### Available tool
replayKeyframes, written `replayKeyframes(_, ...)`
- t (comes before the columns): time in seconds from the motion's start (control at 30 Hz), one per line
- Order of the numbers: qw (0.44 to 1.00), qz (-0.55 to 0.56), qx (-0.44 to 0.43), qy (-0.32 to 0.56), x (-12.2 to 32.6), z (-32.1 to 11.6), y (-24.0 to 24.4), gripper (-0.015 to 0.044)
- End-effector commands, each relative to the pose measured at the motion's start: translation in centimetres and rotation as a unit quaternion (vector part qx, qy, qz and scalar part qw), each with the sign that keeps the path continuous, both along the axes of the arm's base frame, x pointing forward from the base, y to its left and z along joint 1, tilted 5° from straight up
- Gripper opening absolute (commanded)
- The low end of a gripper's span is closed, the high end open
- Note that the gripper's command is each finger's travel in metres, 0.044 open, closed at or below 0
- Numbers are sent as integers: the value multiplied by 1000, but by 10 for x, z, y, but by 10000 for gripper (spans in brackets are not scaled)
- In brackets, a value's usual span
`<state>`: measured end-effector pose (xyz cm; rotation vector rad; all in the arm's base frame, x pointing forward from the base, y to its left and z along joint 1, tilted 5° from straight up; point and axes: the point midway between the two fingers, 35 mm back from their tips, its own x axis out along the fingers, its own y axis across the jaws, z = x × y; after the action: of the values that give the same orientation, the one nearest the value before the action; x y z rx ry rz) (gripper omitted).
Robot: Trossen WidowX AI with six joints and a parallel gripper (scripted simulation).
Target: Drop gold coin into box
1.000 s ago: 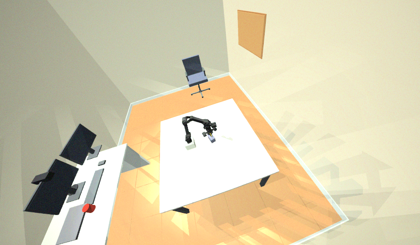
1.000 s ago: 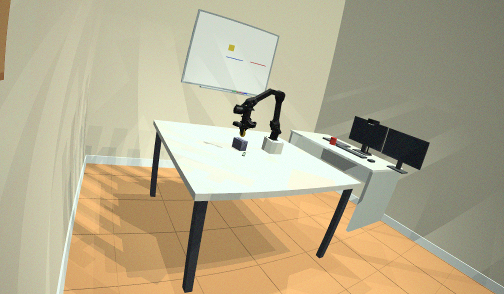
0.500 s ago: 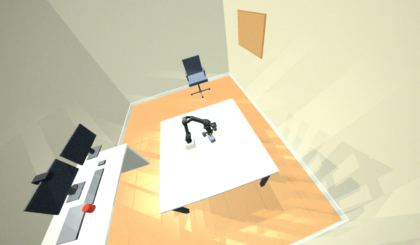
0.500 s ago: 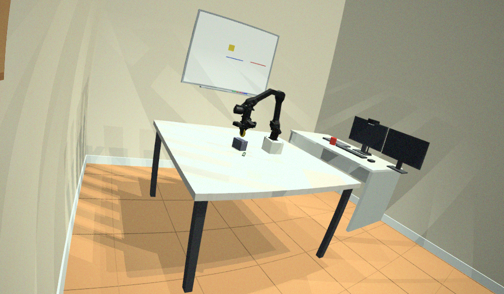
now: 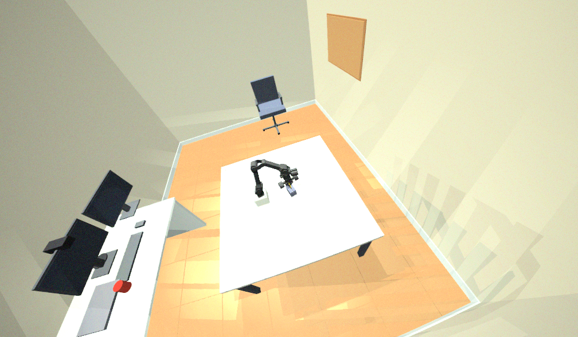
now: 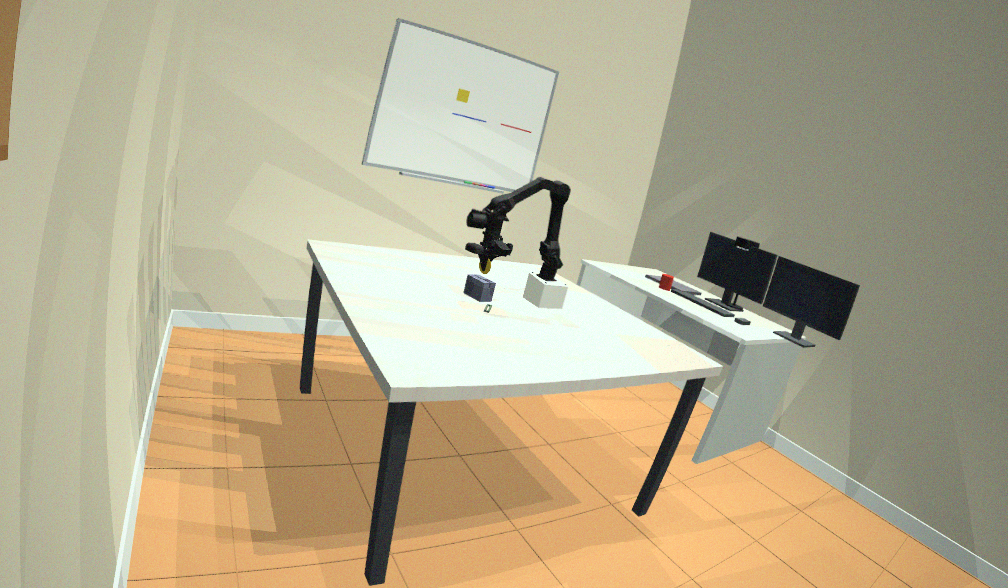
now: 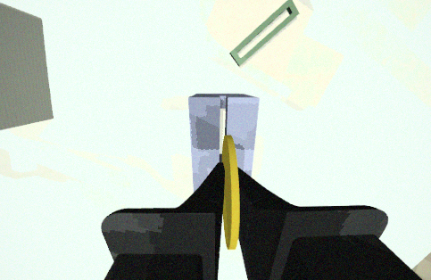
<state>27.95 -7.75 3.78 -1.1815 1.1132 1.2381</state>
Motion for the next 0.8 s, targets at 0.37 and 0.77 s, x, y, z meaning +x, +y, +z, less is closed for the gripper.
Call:
replayKeyframes(0.37, 1000, 1, 0, 0, 1, -8, 0, 0)
replayKeyframes(0.77, 1000, 3, 0, 0, 1, -15, 1, 0)
